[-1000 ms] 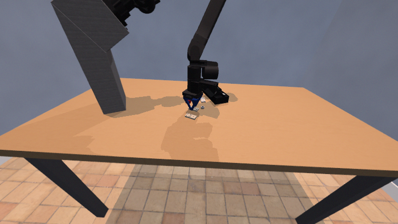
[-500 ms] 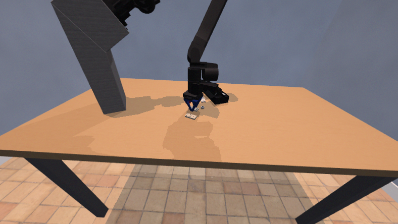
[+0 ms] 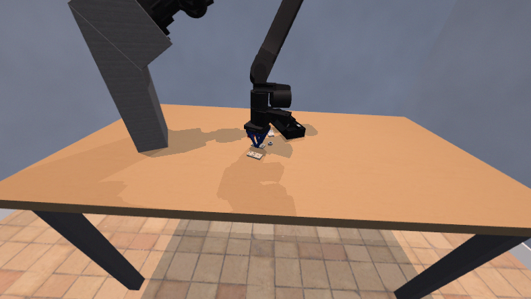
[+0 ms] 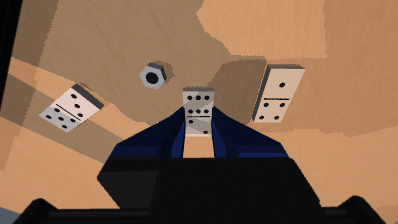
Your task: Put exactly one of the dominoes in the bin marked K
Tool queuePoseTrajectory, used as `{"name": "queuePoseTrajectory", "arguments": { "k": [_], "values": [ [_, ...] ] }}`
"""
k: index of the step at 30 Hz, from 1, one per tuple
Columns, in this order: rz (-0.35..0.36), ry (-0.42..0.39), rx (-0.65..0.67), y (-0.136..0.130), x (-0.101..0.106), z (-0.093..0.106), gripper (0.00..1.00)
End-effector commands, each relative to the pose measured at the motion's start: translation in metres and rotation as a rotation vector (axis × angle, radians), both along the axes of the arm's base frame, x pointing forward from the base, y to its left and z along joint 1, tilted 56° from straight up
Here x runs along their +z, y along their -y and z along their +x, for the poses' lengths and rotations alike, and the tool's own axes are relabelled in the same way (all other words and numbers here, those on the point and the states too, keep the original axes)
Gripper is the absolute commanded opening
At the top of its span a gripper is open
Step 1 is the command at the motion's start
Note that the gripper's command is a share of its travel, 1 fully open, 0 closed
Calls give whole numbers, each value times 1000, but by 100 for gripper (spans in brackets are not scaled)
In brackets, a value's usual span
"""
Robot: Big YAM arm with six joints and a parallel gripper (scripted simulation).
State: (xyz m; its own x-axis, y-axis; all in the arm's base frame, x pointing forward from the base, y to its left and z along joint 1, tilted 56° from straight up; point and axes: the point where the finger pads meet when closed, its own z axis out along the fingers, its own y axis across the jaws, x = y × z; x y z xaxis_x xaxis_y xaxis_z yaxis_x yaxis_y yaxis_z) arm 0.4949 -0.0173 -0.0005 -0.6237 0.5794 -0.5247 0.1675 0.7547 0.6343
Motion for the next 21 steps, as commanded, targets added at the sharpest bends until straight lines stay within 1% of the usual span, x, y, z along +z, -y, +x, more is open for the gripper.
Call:
{"name": "queuePoseTrajectory", "arguments": {
  "k": [1,17,18,19,20,21],
  "values": [
    [0,2,-9,2,1,-6,21],
    [0,2,-9,2,1,-6,21],
    [0,14,-19,6,6,-10,21],
    [0,2,-9,2,1,-6,21],
    [0,15,-19,6,6,-10,21],
    [0,15,-19,6,6,-10,21]
  ]
}}
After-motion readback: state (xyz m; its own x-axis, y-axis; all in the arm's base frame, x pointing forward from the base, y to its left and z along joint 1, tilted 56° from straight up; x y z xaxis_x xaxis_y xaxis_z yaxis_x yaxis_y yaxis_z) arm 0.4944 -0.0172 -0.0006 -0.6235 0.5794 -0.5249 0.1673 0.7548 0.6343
